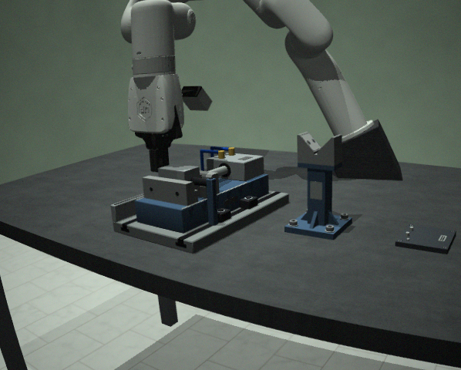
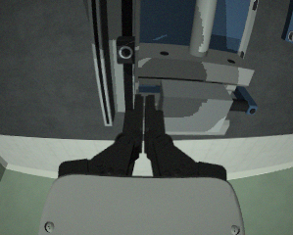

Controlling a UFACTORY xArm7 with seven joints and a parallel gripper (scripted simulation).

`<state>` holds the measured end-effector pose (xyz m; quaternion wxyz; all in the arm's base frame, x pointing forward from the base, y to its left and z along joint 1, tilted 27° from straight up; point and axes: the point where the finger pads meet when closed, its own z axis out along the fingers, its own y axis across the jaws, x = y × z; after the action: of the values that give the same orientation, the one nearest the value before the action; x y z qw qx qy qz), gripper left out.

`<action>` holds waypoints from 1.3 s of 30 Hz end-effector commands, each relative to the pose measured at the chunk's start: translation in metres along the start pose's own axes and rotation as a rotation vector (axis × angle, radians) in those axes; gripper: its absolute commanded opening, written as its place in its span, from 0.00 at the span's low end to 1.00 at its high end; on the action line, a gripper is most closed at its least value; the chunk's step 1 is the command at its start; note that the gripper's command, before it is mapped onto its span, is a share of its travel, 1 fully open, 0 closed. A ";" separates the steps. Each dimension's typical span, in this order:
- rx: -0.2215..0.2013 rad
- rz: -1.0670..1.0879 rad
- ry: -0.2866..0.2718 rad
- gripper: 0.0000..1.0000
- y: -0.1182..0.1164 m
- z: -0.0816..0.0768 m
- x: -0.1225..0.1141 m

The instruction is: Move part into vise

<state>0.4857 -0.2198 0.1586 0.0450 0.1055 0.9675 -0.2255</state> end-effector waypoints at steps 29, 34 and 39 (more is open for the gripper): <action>-0.003 -0.005 -0.005 0.00 0.008 -0.002 -0.001; -0.003 -0.005 -0.005 0.00 0.009 -0.002 -0.001; -0.003 -0.005 -0.005 0.00 0.009 -0.002 -0.001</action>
<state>0.4860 -0.2195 0.1582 0.0448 0.1093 0.9665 -0.2281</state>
